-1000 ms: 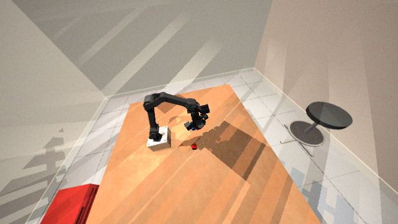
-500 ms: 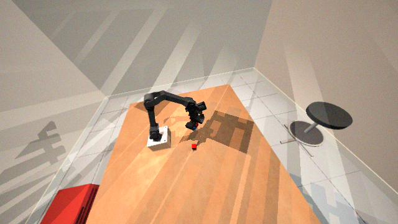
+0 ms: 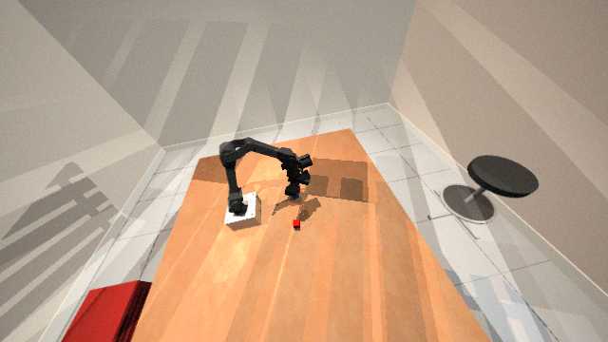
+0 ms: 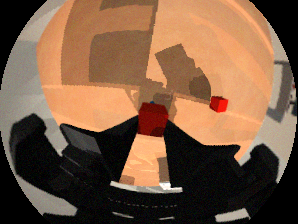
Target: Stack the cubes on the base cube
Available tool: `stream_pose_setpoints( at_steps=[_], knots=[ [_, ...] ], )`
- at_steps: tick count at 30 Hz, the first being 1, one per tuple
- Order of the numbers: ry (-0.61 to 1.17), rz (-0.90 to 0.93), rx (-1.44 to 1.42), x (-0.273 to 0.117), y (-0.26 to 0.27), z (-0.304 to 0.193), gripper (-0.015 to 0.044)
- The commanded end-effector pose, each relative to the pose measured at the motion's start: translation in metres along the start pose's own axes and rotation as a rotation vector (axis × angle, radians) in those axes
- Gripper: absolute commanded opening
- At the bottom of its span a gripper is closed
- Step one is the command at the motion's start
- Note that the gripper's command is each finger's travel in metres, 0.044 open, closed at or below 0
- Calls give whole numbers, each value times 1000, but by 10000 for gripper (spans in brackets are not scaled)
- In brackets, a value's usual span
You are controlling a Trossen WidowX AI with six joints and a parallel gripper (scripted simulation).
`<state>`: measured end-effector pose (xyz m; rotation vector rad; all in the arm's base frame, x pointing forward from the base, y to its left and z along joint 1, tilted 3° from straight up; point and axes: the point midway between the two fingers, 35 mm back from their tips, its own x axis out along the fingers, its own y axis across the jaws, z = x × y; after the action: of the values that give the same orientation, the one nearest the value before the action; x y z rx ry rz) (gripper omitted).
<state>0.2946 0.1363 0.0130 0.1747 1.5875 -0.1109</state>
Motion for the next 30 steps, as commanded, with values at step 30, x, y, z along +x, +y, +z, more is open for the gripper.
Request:
stream_pose_setpoints(
  at_steps=[30],
  knots=[
    [4, 1, -13, 29, 0, -2, 105]
  ],
)
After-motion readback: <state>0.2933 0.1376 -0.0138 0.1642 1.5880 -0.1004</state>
